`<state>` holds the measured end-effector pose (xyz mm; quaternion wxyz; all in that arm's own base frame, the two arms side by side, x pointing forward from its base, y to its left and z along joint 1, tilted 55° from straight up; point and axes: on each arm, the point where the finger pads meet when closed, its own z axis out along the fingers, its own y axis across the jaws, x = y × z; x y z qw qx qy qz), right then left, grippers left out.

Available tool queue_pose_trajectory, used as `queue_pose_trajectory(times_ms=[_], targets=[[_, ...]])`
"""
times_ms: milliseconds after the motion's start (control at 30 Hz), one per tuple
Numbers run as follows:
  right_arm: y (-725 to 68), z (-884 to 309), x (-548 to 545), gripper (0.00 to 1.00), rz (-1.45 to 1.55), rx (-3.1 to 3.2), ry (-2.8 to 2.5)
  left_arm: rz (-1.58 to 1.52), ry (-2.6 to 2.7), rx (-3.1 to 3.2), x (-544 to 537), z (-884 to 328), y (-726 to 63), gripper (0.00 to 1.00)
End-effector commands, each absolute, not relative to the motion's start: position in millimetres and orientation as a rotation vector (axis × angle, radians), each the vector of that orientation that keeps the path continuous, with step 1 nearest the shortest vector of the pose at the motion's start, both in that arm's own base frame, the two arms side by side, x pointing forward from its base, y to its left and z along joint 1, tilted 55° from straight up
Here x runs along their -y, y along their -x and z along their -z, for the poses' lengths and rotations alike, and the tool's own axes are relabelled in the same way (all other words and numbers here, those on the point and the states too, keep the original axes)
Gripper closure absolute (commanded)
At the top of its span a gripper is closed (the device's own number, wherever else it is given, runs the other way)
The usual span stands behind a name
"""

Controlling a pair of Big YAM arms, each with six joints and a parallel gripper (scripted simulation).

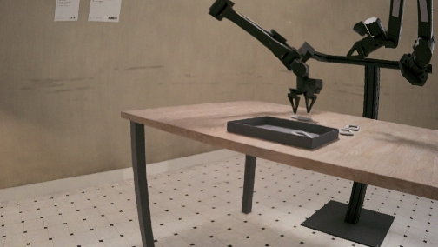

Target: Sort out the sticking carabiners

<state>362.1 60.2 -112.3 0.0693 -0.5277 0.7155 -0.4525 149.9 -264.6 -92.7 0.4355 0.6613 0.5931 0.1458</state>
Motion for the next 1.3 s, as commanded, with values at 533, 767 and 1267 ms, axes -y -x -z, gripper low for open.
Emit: queue_pose_trajectory(times_ms=[533, 767, 1267], targets=[[-367, 121, -52, 0.17, 1.369, -2.159, 1.603, -0.359, -1.633, -1.486, 271, 95, -144, 0.00], [-372, 127, -46, 0.17, 1.369, -2.159, 1.604, -0.359, -1.633, -1.486, 271, 95, -144, 0.00], [-375, 130, -47, 0.46, 1.368, -2.145, 1.613, -0.359, -1.633, -1.486, 271, 95, -144, 0.00]])
